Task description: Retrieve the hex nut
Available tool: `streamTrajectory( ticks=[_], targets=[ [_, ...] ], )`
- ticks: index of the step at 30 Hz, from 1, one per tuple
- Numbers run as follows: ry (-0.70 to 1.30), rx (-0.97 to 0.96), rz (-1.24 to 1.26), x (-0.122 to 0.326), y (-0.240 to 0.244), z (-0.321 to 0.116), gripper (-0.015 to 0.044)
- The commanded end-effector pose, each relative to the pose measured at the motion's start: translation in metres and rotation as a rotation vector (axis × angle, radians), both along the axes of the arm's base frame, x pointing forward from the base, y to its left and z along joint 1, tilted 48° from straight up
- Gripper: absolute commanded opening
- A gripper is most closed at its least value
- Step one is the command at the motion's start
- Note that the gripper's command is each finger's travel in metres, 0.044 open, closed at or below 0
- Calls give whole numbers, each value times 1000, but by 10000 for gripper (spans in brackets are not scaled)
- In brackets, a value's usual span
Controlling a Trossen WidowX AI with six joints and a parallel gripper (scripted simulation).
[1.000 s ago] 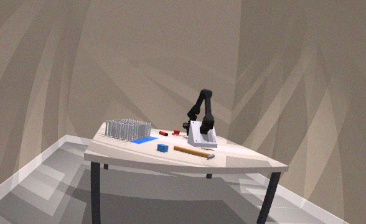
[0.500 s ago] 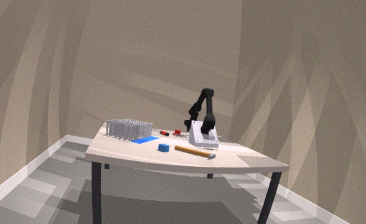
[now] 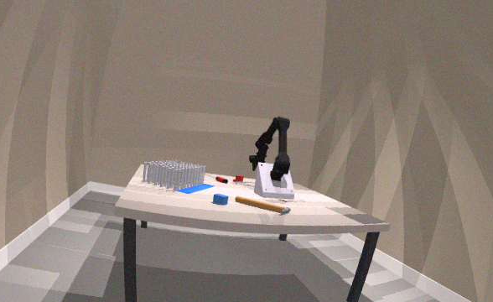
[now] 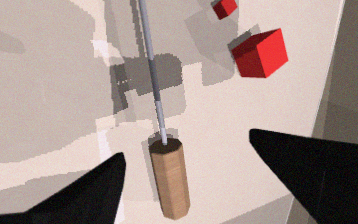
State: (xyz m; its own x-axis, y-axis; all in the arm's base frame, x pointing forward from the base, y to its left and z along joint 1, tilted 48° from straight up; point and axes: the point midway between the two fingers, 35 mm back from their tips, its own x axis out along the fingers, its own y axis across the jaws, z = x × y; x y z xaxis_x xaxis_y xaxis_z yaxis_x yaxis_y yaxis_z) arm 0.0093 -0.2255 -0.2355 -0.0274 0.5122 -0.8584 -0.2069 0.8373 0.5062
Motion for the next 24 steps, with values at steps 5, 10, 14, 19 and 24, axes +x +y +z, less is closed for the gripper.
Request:
streamTrajectory(
  ticks=[5,10,14,19,24],
  targets=[
    [-1,1,-6,1,0,1,440],
    [-1,1,-6,1,0,1,440],
    [-23,13,-20,-5,-3,0,440],
    [-203,69,-132,-52,-14,-5,440],
    [-345,71,-220,-89,-14,-6,440]
  ],
)
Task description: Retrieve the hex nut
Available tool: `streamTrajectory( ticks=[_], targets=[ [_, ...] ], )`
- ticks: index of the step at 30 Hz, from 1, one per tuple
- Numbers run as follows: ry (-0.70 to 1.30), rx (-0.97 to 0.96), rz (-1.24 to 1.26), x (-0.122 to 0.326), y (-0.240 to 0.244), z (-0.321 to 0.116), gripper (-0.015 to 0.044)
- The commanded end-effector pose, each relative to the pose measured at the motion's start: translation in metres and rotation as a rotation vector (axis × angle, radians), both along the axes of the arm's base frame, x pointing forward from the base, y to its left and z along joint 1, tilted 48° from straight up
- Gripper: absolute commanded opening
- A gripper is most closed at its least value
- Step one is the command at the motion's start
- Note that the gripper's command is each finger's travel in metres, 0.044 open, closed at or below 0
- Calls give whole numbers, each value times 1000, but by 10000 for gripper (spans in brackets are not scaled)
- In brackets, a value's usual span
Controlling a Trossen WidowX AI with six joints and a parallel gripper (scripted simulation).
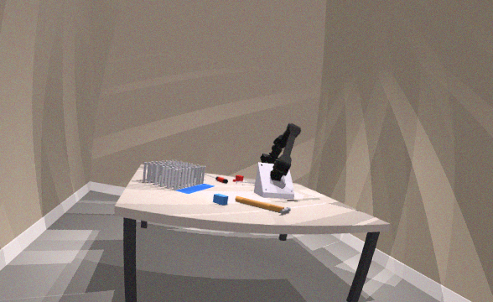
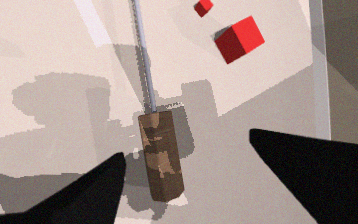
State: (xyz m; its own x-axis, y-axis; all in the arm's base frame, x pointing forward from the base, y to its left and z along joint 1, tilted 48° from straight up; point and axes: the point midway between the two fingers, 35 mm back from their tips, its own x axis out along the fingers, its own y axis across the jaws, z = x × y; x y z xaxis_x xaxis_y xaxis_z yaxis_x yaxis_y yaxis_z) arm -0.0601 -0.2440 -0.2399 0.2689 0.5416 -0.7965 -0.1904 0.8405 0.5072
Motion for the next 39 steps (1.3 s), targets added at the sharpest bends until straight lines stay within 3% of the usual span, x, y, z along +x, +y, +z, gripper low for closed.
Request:
streamTrajectory(
  ticks=[1,7,13,39],
  targets=[
    [-97,10,-52,-20,4,-2,440],
    [-97,10,-52,-20,4,-2,440],
    [-97,10,-52,-20,4,-2,282],
    [-96,10,-52,-23,20,-18,280]
  ],
)
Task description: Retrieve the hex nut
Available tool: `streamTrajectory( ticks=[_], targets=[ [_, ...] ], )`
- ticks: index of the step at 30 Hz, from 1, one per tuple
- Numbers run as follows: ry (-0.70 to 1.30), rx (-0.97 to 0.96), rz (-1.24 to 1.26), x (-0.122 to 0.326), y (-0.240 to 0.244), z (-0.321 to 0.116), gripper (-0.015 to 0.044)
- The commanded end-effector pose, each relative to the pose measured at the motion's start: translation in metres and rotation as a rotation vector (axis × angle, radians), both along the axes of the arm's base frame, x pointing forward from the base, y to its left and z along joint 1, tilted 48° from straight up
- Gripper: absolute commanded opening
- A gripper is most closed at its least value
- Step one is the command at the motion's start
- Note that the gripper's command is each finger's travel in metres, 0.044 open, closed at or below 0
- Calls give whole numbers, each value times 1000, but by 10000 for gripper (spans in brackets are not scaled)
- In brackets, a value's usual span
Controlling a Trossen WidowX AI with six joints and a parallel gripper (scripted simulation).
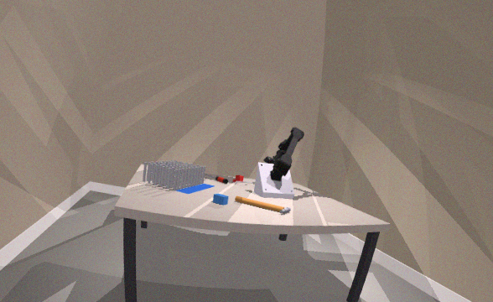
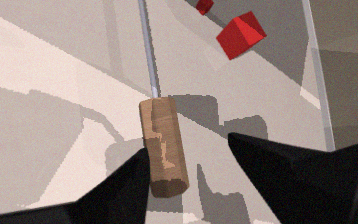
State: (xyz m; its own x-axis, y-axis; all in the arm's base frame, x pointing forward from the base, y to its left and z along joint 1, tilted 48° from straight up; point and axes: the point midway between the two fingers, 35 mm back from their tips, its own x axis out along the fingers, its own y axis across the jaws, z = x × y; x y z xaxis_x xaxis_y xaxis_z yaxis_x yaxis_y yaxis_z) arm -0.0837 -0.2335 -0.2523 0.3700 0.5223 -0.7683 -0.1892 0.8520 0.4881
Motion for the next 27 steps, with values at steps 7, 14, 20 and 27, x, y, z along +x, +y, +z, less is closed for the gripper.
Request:
streamTrajectory(
  ticks=[7,14,20,27],
  targets=[
    [-4,12,3,-1,17,-14,280],
    [-4,12,3,-2,26,-21,280],
    [-4,13,3,-3,33,-28,280],
    [-3,13,3,-3,42,-35,280]
  ],
)
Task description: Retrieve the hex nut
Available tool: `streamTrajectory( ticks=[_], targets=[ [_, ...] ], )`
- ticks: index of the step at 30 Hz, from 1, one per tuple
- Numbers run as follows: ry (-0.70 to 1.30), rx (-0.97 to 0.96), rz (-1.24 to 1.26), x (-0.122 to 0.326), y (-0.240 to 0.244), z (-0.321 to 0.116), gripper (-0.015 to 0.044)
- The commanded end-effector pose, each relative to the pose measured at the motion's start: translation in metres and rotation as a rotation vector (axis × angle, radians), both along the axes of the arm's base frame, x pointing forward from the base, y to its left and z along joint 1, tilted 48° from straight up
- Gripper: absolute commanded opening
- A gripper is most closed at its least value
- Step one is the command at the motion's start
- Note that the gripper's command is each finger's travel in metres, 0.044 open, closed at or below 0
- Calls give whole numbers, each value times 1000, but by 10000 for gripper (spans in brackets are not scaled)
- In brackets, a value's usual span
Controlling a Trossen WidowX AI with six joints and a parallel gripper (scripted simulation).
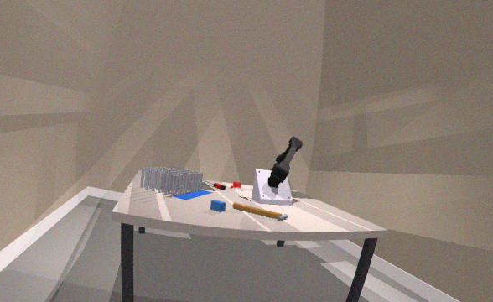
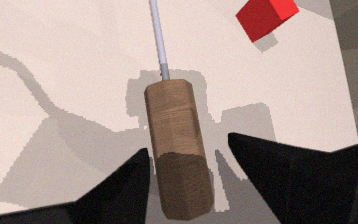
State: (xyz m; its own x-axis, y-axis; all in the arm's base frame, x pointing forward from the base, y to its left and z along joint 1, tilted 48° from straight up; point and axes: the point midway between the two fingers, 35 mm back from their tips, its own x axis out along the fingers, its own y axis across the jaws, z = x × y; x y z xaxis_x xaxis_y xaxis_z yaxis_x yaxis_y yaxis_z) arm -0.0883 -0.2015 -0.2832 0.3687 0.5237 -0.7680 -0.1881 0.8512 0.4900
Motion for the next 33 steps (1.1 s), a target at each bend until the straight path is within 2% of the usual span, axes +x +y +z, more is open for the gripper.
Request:
streamTrajectory(
  ticks=[1,5,24,30,33],
  targets=[
    [-5,12,3,1,11,-6,280],
    [-5,12,3,1,13,-7,280],
    [-5,12,3,1,13,-7,153],
    [-5,9,2,-1,-18,14,0],
    [-5,8,1,0,-39,30,0]
  ],
)
